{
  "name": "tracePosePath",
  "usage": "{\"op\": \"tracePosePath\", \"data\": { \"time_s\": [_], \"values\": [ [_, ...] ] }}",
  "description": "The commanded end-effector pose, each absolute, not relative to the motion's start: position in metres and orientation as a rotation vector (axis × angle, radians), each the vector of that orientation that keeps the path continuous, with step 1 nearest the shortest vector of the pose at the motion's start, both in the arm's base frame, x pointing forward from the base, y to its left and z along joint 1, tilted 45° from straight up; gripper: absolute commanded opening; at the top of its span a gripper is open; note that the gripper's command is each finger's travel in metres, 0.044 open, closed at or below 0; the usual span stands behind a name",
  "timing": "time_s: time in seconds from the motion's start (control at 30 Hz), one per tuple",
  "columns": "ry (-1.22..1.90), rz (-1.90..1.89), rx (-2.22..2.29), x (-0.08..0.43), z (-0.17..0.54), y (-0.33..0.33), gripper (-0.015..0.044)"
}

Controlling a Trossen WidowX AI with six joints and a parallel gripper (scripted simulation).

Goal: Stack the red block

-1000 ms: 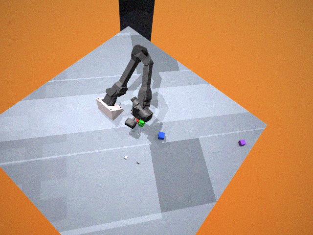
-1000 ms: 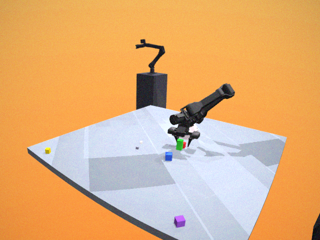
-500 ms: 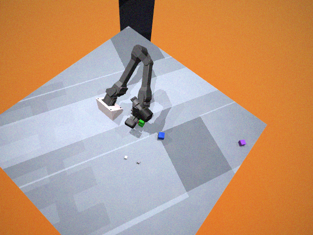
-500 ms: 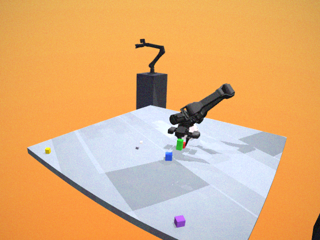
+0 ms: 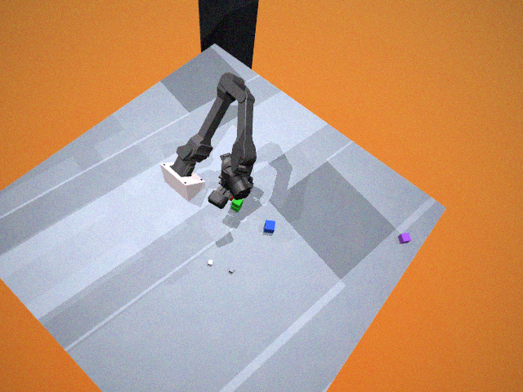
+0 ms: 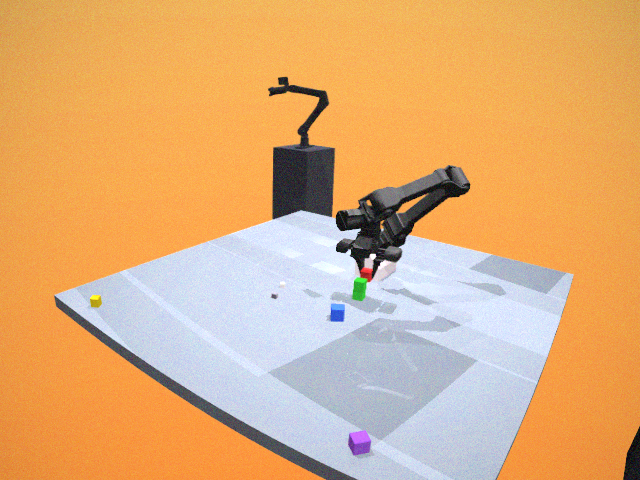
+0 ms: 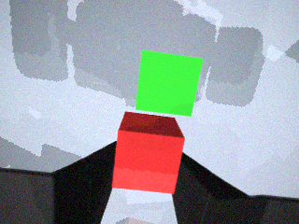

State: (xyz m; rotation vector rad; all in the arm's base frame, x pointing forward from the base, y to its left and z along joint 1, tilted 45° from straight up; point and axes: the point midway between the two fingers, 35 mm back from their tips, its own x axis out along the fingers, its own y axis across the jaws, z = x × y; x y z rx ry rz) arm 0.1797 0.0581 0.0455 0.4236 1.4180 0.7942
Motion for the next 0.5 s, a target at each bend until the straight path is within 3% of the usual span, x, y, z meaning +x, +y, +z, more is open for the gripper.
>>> {"op": "tracePosePath", "data": {
  "time_s": [0.0,0.47],
  "values": [
    [1.414,0.792,0.415,0.181,0.059,0.044,0.0],
    [1.415,0.792,0.414,0.183,0.096,0.007,0.0]
  ]
}}
